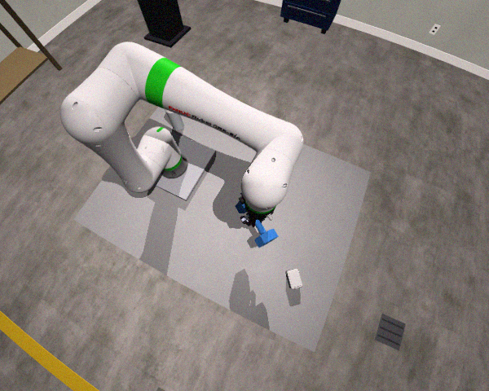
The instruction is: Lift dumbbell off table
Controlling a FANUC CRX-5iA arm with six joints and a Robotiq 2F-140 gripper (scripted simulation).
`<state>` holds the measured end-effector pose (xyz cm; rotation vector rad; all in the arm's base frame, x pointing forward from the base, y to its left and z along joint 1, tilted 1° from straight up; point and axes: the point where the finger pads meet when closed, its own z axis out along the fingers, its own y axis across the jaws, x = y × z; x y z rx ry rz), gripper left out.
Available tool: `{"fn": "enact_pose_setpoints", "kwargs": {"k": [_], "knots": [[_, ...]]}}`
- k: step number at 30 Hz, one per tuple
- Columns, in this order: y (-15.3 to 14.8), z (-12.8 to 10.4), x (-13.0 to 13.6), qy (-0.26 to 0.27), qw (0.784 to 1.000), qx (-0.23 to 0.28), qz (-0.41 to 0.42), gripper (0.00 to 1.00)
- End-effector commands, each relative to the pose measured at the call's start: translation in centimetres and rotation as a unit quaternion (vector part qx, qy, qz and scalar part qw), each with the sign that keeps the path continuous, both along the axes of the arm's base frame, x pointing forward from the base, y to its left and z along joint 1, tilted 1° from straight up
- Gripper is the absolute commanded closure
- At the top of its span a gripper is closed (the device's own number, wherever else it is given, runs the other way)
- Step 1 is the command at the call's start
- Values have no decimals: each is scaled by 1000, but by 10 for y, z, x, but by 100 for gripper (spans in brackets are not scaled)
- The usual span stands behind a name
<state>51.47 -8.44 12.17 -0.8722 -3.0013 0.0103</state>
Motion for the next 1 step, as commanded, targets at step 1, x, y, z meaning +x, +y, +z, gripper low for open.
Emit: {"fn": "enact_pose_setpoints", "kwargs": {"k": [1], "knots": [[0,1,0,-1,1000,0,0,90]]}}
